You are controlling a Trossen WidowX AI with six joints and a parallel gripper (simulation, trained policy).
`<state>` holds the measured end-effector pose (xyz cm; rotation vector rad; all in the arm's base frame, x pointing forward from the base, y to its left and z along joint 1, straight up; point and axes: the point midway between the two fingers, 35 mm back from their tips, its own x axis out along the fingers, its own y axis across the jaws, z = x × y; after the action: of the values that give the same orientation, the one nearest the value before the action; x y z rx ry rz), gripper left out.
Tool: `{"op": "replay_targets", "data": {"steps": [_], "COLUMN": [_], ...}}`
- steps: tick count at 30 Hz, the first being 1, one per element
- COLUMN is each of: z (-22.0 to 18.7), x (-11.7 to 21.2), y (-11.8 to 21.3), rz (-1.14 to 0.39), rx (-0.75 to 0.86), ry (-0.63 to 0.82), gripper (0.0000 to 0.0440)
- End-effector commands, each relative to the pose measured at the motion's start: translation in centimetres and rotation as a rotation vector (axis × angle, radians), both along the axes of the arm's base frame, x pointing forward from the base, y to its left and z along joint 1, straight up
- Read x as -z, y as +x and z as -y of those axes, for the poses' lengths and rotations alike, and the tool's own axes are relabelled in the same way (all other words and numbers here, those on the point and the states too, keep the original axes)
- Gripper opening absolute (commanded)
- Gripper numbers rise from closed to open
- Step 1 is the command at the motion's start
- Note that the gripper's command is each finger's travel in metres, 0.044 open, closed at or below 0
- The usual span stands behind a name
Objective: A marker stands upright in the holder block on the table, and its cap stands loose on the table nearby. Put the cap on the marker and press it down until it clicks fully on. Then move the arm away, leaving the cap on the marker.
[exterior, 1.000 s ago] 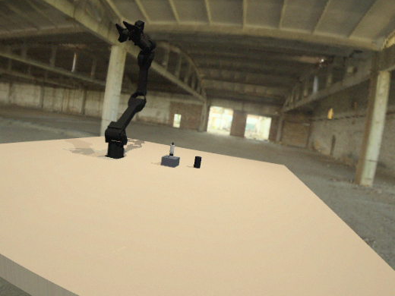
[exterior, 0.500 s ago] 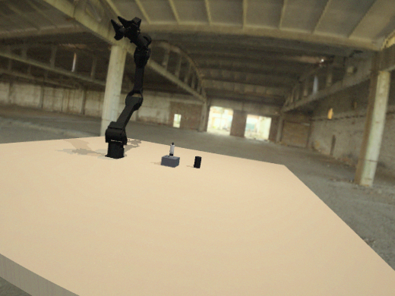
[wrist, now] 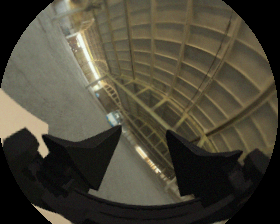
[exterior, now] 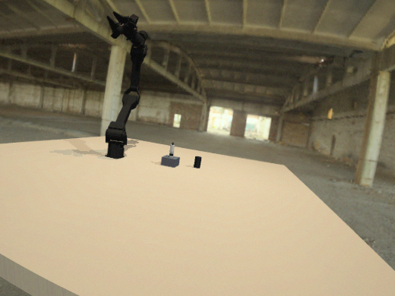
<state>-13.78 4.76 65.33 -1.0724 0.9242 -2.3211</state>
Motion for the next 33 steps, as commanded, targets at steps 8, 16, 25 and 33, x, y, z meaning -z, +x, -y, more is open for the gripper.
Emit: {"op": "replay_targets", "data": {"steps": [8,16,25,33], "z": [3.7,5.8,8.1,10.0], "x": [0.3,0.7,1.3,1.8], "y": [1.0,1.8,2.8,3.9], "rz": [-0.026,-0.040,-0.055,-0.069], "rx": [-0.095,-0.156,-0.225,-0.284], "ry": [0.071,0.115,0.164,0.208], "gripper": [0.0305,0.0304,0.0304,0.0303]}}
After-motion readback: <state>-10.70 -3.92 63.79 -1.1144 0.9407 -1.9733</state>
